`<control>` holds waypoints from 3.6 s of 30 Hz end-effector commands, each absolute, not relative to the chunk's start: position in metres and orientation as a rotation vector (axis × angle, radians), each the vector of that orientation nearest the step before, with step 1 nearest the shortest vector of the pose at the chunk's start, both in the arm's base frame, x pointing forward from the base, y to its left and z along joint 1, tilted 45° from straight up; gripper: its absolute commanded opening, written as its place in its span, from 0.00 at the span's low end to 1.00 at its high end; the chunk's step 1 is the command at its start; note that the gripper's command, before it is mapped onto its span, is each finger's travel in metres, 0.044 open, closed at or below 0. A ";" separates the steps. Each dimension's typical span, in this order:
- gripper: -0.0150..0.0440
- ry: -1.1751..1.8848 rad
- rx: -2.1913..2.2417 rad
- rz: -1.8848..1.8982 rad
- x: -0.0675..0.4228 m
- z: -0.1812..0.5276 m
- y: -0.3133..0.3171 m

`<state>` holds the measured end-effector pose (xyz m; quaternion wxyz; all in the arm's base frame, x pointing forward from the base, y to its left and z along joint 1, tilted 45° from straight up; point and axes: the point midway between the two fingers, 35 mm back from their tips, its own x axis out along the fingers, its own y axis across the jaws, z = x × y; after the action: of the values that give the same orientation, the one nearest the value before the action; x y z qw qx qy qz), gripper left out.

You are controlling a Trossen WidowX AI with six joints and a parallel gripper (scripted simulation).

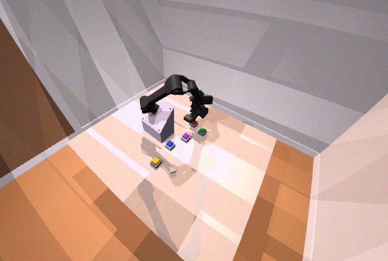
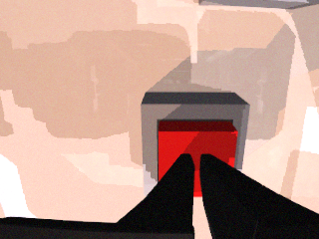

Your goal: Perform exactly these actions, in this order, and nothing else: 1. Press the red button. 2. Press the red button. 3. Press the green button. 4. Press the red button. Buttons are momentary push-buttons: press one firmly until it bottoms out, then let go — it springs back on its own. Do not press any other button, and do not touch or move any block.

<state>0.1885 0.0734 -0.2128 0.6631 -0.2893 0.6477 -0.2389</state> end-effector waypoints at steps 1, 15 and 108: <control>0.29 1.465 -0.664 -0.539 0.188 -0.217 0.068; 0.29 1.465 -0.664 -0.539 0.188 -0.217 0.068; 0.29 1.462 -0.663 -0.540 0.277 -0.131 0.123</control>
<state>0.2701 0.1248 -0.1339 0.6664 -0.2811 0.6465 -0.2428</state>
